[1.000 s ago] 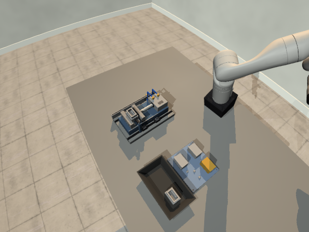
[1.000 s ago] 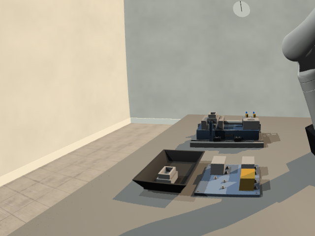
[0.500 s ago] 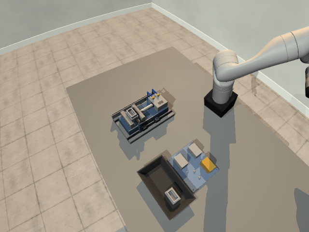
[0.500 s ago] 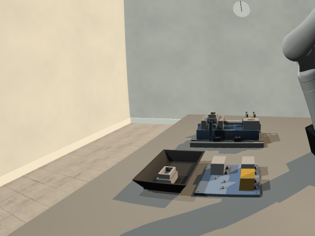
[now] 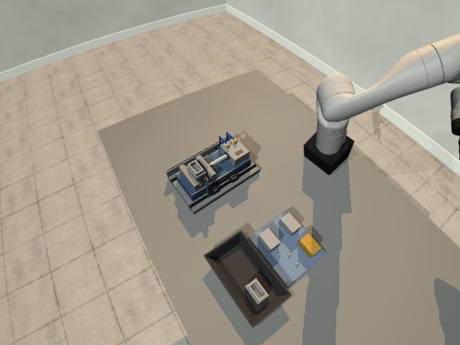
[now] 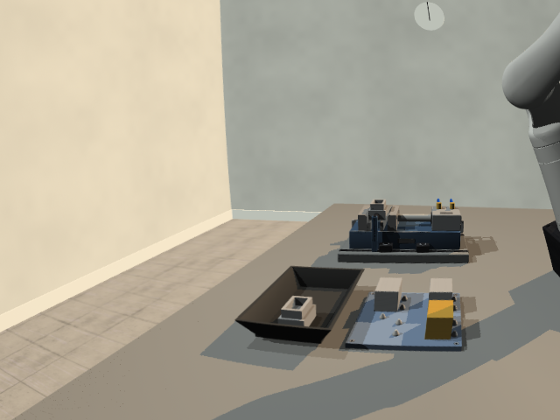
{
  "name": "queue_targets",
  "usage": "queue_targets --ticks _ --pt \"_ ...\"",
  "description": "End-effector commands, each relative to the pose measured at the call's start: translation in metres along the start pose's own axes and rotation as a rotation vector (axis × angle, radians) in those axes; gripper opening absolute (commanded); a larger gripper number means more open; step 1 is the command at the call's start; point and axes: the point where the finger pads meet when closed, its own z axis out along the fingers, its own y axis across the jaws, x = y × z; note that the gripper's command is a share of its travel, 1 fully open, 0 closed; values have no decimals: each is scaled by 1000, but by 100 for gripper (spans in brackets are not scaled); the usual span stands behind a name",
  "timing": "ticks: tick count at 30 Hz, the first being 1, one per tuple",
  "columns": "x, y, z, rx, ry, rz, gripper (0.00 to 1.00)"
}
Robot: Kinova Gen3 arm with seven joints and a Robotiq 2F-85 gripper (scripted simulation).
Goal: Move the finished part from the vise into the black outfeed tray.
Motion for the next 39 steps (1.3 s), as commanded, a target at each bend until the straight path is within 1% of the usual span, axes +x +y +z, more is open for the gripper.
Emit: queue_targets --ticks 1,3,4,13,14,20,21,30,31,38,39 --pt "2 0 -4 5 9 2 100" --pt "2 0 -4 5 9 2 100" --pt "-1 -6 -23 51 24 -10 100" --pt "-1 -6 -23 51 24 -10 100" --pt "-5 -13 -43 99 40 -24 100" --pt "-5 -13 -43 99 40 -24 100" --pt "-9 -18 -64 147 57 -40 100" --pt "-9 -18 -64 147 57 -40 100" --pt "-15 -24 -85 195 75 -58 100" --pt "-15 -24 -85 195 75 -58 100" --pt "-22 -28 -106 245 94 -78 100"
